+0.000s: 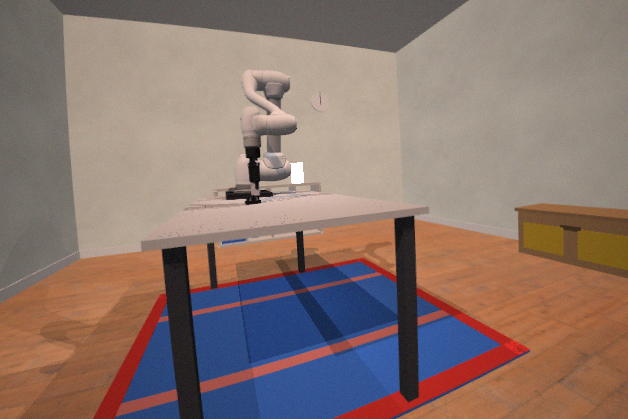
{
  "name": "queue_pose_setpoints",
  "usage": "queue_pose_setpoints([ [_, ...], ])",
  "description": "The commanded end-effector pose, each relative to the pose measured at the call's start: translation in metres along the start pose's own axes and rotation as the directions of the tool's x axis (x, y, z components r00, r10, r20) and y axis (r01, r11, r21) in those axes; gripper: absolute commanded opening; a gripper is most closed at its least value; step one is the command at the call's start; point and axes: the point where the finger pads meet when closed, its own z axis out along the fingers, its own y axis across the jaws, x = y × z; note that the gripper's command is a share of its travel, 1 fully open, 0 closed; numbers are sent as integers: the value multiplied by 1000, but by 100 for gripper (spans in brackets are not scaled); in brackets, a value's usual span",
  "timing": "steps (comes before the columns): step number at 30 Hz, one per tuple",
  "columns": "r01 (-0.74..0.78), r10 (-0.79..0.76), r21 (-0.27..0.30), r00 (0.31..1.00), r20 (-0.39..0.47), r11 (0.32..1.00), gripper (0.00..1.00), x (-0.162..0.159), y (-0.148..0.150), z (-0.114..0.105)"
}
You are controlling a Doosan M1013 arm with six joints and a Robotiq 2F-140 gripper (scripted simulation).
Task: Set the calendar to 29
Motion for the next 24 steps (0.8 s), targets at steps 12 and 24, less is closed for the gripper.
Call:
queue_pose_setpoints([
  [12, 0, 0, 0, 1000, 0, 1000, 35, 0, 0, 19],
  [24, 0, 0, 0, 1000, 0, 1000, 35, 0, 0, 22],
])
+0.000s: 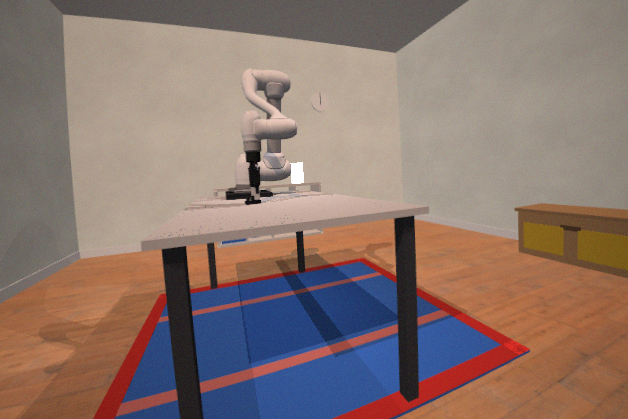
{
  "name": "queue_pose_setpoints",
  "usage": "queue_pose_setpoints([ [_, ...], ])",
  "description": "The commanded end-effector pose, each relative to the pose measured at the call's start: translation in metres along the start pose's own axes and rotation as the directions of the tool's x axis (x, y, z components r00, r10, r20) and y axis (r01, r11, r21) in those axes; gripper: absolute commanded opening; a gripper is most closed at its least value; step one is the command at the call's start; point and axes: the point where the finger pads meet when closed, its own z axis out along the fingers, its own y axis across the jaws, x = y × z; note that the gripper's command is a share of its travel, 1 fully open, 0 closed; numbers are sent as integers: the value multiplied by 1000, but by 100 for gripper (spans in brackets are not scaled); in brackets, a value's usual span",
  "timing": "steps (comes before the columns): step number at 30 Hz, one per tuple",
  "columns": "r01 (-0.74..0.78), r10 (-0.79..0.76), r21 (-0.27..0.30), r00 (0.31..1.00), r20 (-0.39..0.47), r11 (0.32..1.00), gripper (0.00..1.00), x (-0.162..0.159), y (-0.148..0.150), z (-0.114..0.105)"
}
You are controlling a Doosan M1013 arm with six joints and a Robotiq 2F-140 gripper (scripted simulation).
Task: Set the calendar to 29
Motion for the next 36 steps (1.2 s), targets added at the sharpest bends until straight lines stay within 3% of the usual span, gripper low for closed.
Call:
queue_pose_setpoints([
  [1, 0, 0, 0, 1000, 0, 1000, 35, 0, 0, 0],
  [30, 0, 0, 0, 1000, 0, 1000, 35, 0, 0, 0],
  [31, 0, 0, 0, 1000, 0, 1000, 24, 0, 0, 0],
  [36, 0, 0, 0, 1000, 0, 1000, 24, 0, 0, 0],
])
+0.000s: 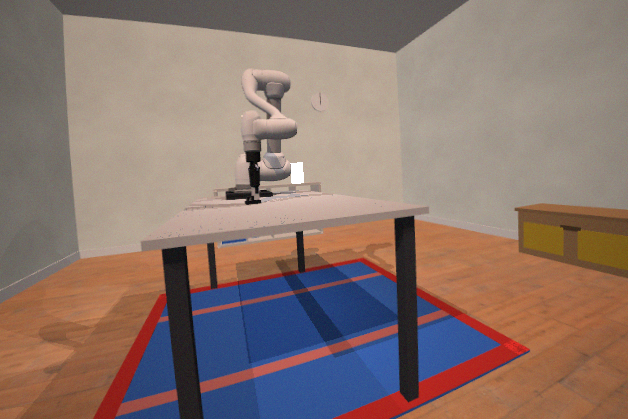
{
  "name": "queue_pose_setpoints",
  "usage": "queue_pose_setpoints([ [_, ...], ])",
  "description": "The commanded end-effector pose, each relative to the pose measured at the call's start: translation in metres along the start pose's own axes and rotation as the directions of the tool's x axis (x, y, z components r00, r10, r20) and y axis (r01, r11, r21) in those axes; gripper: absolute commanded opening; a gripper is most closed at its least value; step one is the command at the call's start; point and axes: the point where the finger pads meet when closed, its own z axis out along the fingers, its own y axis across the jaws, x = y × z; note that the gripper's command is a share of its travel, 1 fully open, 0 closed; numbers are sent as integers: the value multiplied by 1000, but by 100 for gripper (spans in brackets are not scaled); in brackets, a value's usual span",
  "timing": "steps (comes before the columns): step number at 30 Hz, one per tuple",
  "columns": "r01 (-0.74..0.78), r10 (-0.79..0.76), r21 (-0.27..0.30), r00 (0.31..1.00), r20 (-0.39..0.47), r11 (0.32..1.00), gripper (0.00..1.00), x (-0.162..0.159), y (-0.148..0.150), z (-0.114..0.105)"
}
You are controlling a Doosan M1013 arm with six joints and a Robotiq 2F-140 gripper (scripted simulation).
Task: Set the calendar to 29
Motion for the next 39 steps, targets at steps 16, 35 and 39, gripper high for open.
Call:
queue_pose_setpoints([
  [16, 0, 0, 0, 1000, 0, 1000, 24, 0, 0, 0],
  [35, 0, 0, 0, 1000, 0, 1000, 24, 0, 0, -6],
  [39, 0, 0, 0, 1000, 0, 1000, 24, 0, 0, -25],
])
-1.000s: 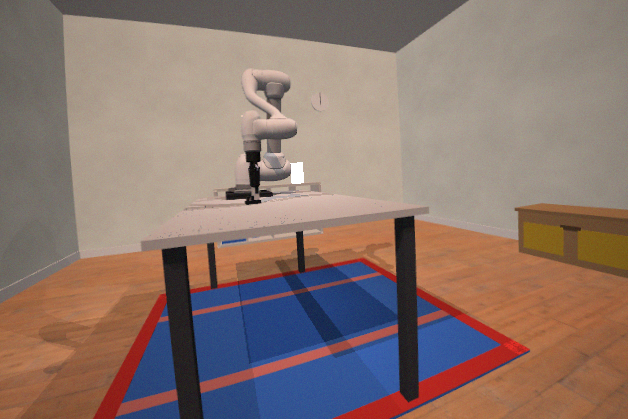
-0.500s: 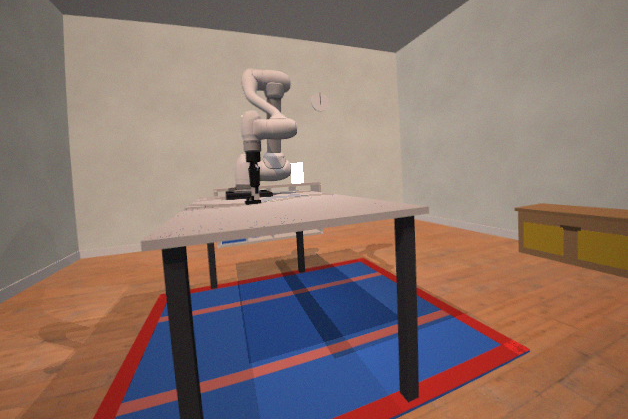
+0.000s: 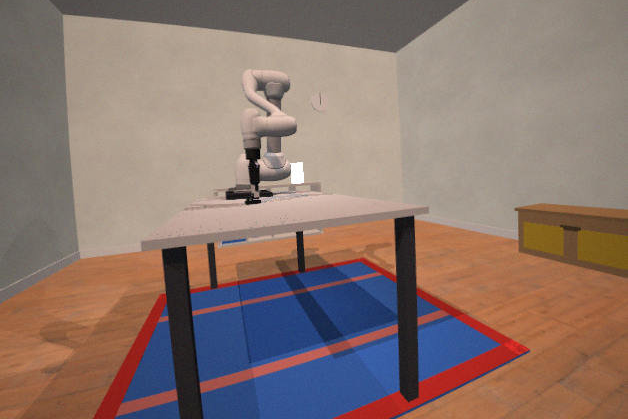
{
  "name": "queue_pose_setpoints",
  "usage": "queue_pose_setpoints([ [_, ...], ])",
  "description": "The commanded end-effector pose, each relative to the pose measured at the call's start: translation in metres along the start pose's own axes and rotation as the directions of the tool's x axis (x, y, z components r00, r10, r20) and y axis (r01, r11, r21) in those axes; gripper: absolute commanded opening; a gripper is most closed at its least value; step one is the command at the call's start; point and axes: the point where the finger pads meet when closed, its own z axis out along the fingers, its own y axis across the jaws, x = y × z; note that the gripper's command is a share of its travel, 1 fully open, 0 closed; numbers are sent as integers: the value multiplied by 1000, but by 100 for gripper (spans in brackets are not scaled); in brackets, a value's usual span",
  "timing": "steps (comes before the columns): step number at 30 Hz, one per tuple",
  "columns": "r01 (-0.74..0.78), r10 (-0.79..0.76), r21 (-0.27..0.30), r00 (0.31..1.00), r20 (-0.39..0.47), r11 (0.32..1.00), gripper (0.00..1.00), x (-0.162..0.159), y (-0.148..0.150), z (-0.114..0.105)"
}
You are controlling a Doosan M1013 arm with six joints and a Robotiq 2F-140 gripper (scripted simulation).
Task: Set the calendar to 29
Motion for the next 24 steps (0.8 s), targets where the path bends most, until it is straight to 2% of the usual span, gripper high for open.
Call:
queue_pose_setpoints([
  [1, 0, 0, 0, 1000, 0, 1000, 24, 0, 0, -18],
  [7, 0, 0, 0, 1000, 0, 1000, 24, 0, 0, -63],
  [11, 0, 0, 0, 1000, 0, 1000, 24, 0, 0, -82],
  [24, 0, 0, 0, 1000, 0, 1000, 24, 0, 0, -86],
])
